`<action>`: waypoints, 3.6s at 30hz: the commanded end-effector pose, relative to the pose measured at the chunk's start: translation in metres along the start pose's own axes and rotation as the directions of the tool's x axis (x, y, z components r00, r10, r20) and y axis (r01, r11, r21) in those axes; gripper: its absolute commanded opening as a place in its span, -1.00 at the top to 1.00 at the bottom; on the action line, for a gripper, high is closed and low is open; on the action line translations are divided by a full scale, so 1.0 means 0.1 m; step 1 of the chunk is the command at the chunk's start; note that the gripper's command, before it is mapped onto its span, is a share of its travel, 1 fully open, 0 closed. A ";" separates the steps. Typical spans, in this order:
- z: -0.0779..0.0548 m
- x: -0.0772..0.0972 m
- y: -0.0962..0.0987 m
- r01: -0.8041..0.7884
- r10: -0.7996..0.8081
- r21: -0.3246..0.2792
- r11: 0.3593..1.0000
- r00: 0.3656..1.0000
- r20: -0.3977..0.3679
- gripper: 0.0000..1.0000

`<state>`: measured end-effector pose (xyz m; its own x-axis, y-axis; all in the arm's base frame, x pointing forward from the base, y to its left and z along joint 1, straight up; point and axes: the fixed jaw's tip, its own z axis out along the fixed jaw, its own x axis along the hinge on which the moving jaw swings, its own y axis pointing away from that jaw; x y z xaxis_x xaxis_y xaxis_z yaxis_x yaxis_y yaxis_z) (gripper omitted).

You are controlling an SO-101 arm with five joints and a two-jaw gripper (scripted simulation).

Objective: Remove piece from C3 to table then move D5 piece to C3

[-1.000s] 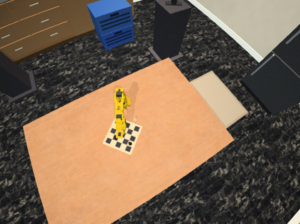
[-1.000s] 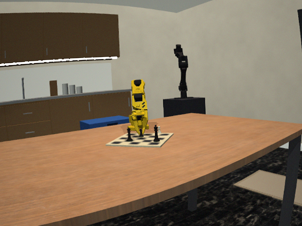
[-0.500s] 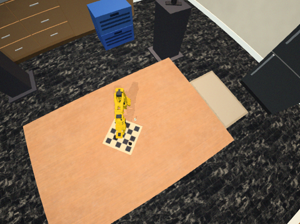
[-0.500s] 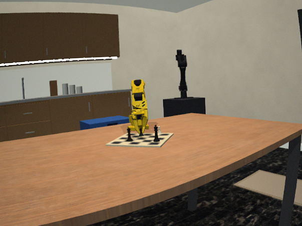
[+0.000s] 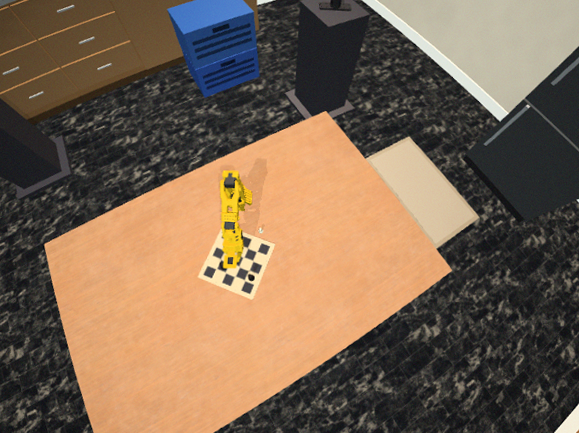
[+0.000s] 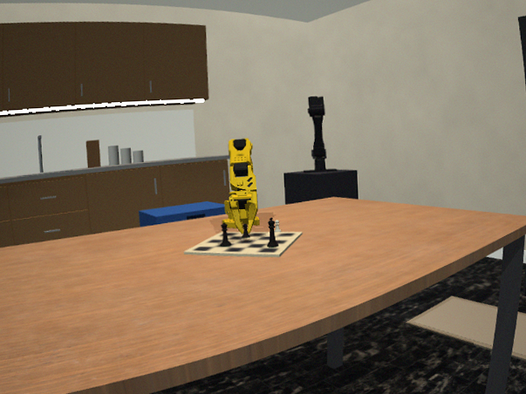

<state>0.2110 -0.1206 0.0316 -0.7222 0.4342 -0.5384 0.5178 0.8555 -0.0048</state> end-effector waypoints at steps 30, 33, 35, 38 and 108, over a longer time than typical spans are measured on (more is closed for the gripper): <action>0.09 0.17 0.02 0.014 -0.014 -0.006 1.000 1.000 -0.021 0.94; 0.09 0.17 0.02 0.014 -0.014 -0.006 1.000 1.000 -0.021 0.89; 0.09 0.17 0.02 0.014 -0.014 -0.006 1.000 1.000 -0.021 0.88; 0.09 0.17 0.02 0.014 -0.014 -0.006 1.000 1.000 -0.021 0.85; -0.04 0.10 0.04 0.007 -0.007 -0.010 1.000 1.000 -0.021 0.81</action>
<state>0.2016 -0.1110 0.0215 -0.7457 0.4345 -0.5051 0.5058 0.8627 -0.0046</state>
